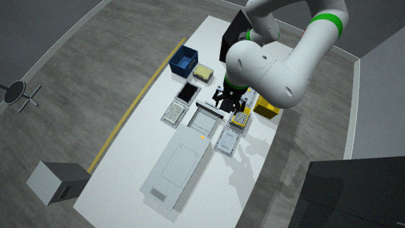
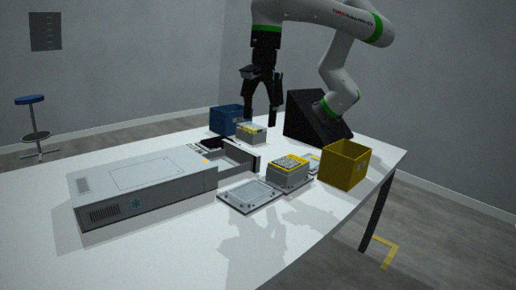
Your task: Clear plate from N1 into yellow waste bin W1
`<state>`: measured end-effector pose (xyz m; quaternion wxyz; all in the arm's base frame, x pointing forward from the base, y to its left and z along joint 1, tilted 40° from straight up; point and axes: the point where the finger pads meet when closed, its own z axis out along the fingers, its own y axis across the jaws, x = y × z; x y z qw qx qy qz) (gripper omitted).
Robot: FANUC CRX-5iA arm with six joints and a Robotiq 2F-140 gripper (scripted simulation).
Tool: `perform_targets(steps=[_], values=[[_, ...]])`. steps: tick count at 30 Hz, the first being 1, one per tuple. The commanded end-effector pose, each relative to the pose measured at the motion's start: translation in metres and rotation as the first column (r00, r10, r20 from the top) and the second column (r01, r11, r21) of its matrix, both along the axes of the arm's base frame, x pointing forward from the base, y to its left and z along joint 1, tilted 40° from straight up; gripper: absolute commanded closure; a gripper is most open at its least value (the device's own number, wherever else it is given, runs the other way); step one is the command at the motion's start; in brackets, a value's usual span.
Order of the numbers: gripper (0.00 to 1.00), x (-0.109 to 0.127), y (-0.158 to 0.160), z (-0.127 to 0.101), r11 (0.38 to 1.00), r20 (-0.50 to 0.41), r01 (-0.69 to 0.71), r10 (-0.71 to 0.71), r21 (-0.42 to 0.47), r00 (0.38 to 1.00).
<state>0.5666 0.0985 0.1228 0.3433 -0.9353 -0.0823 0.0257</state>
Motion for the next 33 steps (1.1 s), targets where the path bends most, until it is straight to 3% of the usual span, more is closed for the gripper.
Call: perform_targets(steps=[1,33], values=[[0.30,0.011,0.011,0.003,1.000,0.001,0.001,-0.001,-0.001,1.000],[0.30,0.081,0.097,0.020,1.000,0.001,0.001,-0.001,-0.001,1.000]])
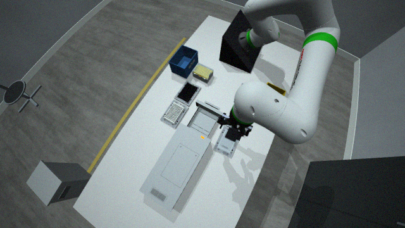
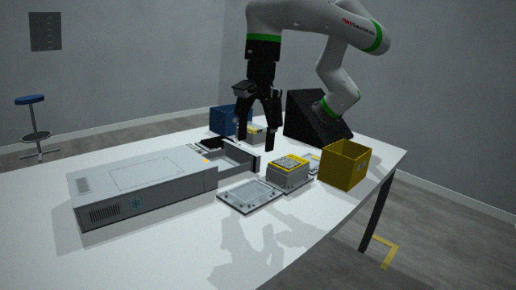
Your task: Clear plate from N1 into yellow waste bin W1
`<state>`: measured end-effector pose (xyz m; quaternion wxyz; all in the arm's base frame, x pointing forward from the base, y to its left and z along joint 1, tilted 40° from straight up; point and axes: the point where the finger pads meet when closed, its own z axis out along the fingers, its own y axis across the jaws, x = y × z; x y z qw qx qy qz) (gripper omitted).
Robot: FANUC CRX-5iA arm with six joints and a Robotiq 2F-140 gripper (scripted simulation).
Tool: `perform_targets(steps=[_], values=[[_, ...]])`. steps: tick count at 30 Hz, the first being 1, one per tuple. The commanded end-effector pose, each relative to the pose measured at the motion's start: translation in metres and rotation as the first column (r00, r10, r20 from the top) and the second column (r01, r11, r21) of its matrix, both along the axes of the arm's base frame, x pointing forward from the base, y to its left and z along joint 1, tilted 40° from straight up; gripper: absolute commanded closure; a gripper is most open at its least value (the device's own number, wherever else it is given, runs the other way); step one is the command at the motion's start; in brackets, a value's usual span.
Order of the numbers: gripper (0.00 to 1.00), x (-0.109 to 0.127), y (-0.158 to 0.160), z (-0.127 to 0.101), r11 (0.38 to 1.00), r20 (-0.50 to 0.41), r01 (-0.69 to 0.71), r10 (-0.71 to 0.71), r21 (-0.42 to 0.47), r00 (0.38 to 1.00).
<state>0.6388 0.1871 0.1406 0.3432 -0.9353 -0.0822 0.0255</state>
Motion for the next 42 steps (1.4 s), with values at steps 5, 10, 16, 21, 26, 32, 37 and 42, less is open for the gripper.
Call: perform_targets(steps=[5,10,16,21,26,32,37,42], values=[[0.30,0.021,0.024,0.006,1.000,0.001,0.001,-0.001,-0.001,1.000],[0.30,0.023,0.027,0.006,1.000,0.001,0.001,-0.001,-0.001,1.000],[0.30,0.023,0.027,0.006,1.000,0.001,0.001,-0.001,-0.001,1.000],[0.30,0.023,0.029,0.003,1.000,0.001,0.001,-0.001,-0.001,1.000],[0.30,0.022,0.034,-0.002,1.000,0.001,0.001,-0.001,0.000,1.000],[0.30,0.022,0.037,-0.006,1.000,0.001,0.001,-0.001,0.000,1.000],[0.30,0.021,0.041,-0.011,1.000,0.001,0.001,-0.001,0.000,1.000],[0.30,0.020,0.046,-0.016,1.000,0.001,0.001,-0.001,0.000,1.000]])
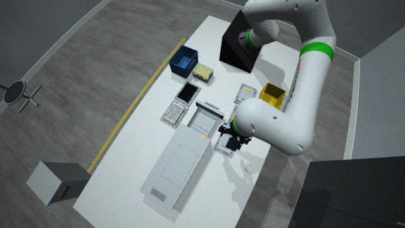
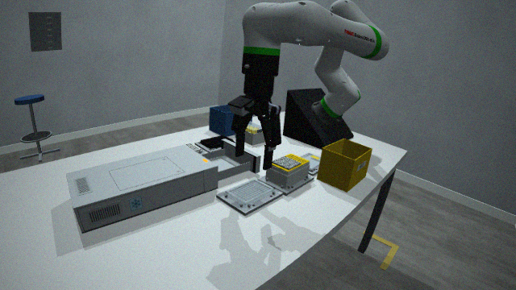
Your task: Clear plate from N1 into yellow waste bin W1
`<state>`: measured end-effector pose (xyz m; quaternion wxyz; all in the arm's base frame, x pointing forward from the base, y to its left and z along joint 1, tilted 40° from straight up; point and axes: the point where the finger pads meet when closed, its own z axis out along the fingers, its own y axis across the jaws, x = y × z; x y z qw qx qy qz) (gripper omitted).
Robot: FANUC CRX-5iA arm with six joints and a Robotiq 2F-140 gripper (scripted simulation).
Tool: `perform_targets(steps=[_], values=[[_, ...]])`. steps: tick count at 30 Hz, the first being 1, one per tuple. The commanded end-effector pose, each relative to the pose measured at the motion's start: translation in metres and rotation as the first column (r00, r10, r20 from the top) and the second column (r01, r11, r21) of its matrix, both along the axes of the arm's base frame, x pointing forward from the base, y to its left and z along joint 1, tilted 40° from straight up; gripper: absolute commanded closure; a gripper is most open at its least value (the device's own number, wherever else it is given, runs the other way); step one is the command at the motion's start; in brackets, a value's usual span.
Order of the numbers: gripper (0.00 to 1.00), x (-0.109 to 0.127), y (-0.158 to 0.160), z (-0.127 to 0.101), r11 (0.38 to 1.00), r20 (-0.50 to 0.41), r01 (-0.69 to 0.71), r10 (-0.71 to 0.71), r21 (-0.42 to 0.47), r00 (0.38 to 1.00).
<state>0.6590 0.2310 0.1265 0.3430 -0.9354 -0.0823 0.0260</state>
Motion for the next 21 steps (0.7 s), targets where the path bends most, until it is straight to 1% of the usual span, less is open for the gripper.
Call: perform_targets(steps=[1,21], values=[[0.30,0.000,0.003,-0.003,1.000,0.002,0.001,-0.001,0.000,1.000],[0.30,-0.002,0.016,-0.019,1.000,0.002,0.001,-0.001,0.000,1.000]])
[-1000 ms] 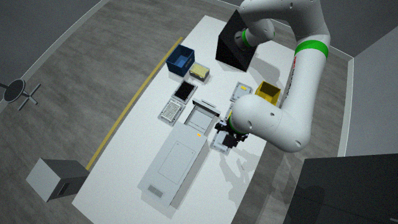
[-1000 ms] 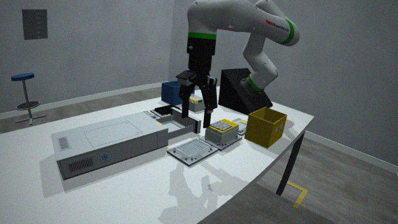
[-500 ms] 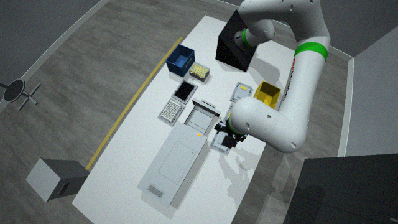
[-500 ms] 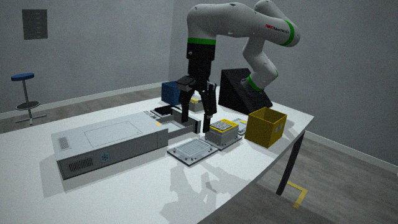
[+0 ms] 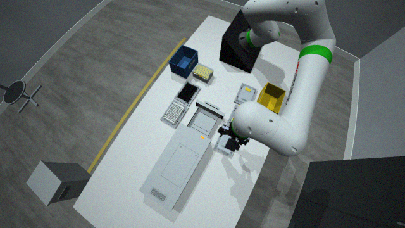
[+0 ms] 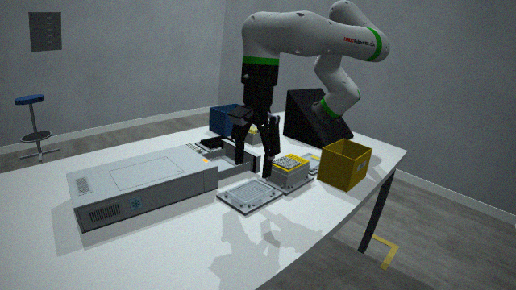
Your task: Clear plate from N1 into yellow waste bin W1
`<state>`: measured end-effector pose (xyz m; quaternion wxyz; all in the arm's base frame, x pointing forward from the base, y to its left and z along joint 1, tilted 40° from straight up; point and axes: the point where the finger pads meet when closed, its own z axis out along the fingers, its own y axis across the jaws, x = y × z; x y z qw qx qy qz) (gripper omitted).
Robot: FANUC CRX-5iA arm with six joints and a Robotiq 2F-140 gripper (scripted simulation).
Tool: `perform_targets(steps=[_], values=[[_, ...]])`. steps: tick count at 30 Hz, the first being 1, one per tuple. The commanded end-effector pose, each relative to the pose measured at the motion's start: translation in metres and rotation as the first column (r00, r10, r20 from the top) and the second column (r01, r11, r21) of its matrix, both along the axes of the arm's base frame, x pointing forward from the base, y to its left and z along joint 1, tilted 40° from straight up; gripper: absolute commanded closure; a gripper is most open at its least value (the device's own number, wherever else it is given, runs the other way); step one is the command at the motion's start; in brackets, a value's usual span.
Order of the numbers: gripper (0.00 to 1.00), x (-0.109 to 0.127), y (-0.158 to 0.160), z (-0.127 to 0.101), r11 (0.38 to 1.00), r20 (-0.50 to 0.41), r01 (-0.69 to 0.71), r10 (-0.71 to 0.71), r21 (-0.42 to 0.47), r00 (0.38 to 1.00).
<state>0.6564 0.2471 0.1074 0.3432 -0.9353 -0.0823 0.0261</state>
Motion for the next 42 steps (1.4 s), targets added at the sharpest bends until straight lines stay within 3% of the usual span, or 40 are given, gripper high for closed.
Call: perform_targets(steps=[1,42], values=[[0.30,0.000,0.001,-0.001,1.000,0.002,0.001,-0.001,0.000,1.000],[0.30,-0.005,0.032,-0.039,1.000,0.002,0.001,-0.001,0.000,1.000]])
